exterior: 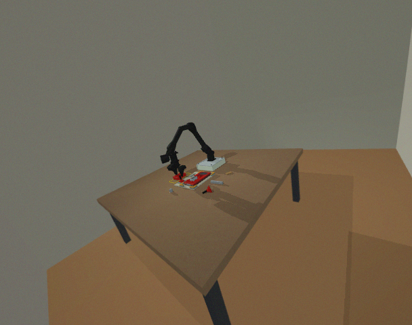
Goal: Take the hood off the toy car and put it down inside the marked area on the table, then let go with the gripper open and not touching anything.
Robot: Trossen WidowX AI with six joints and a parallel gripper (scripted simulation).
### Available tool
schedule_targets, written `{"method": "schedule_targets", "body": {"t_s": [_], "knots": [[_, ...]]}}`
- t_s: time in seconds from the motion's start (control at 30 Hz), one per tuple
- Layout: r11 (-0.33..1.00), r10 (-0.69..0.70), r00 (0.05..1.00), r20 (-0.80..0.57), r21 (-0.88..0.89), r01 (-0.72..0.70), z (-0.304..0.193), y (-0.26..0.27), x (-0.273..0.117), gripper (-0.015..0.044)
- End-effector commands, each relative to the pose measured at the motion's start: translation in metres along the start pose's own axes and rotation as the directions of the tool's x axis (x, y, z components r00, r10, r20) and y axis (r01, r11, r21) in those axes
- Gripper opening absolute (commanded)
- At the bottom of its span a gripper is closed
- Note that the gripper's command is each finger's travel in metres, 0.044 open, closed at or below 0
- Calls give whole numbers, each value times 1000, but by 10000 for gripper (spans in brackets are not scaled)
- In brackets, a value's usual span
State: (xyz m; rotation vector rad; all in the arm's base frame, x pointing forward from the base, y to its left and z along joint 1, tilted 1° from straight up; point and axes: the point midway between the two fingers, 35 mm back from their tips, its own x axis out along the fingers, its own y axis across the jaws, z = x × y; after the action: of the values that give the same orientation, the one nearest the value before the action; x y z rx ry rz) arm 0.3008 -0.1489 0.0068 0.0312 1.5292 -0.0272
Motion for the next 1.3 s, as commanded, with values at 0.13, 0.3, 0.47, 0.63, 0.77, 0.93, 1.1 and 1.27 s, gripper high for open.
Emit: {"method": "schedule_targets", "body": {"t_s": [0.13,0.3,0.47,0.63,0.77,0.93,1.1,1.27], "knots": [[1000,0,1000,1,0,0,0,0,0,420],[1000,-2,1000,0,0,2,2,-1,-18,440],[1000,-4,1000,-2,0,4,1,0,-65,440],[1000,-5,1000,-2,0,5,1,0,-72,440],[1000,-5,1000,-2,0,5,1,0,-72,440],[1000,-5,1000,-2,0,5,1,0,-72,440],[1000,-5,1000,-2,0,5,1,0,-72,440],[1000,-5,1000,-2,0,5,1,0,-72,440]]}}
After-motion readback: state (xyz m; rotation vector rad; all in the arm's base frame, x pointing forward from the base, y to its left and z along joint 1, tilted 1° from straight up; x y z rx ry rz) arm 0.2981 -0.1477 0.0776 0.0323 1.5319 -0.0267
